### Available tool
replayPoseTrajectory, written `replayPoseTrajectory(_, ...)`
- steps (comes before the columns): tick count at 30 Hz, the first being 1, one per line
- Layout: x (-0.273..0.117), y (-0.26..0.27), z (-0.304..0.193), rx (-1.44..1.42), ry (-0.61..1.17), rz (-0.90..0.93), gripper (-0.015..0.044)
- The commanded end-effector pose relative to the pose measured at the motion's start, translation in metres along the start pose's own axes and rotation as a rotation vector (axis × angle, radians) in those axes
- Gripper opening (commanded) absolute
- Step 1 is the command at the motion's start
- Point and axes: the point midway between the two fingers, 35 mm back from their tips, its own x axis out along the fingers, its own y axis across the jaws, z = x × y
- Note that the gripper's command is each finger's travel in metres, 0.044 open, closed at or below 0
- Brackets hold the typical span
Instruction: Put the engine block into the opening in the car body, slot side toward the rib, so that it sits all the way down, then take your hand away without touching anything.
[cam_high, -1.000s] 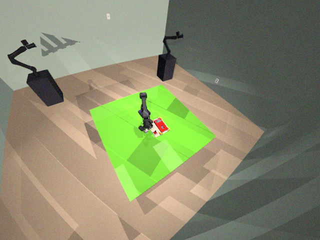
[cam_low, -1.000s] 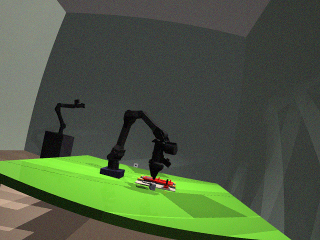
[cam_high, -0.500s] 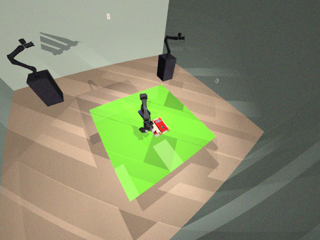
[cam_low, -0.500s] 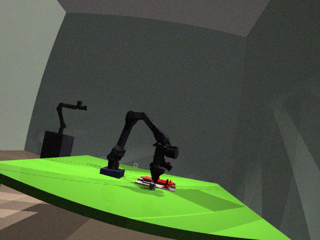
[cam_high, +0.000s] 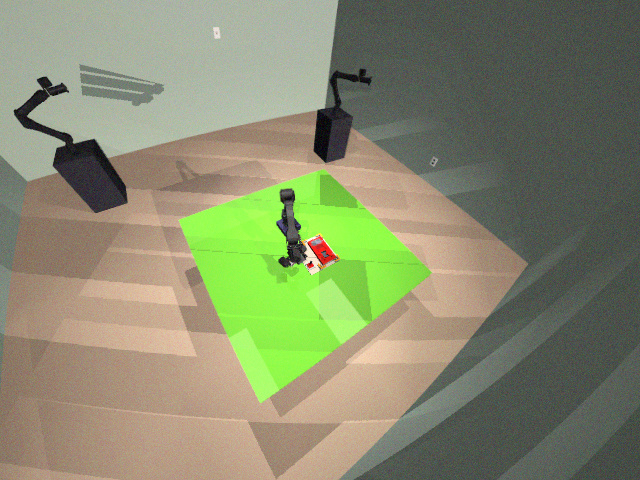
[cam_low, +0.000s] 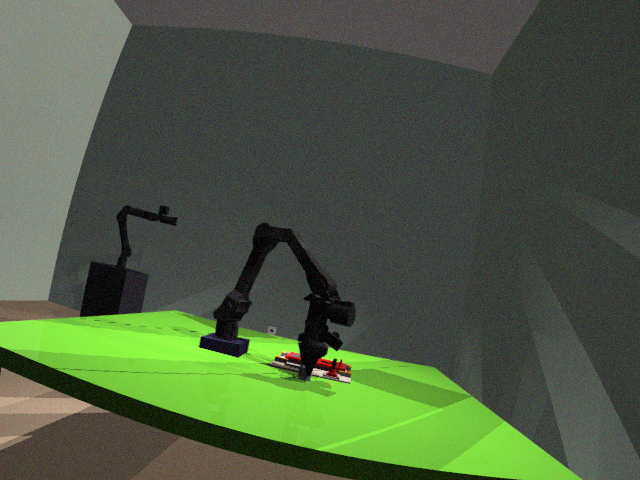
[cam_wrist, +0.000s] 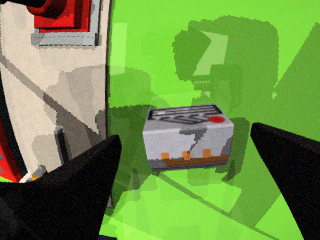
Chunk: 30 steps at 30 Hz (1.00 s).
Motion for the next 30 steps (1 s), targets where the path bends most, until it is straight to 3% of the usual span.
replayPoseTrajectory(1, 0.006, 0.000, -0.002, 0.000, 0.005, -0.001, 0.0440)
replayPoseTrajectory(4, 0.009, 0.000, -0.002, 0.000, 0.005, -0.001, 0.0440)
replayPoseTrajectory(11, 0.009, 0.000, -0.002, 0.000, 0.005, -0.001, 0.0256)
replayPoseTrajectory(19, 0.009, 0.000, -0.002, 0.000, 0.005, -0.001, 0.0203)
replayPoseTrajectory(27, 0.001, -0.009, -0.002, 0.059, -0.010, -0.022, 0.0000)
replayPoseTrajectory(30, -0.005, -0.009, -0.001, 0.056, -0.009, -0.021, 0.0000)
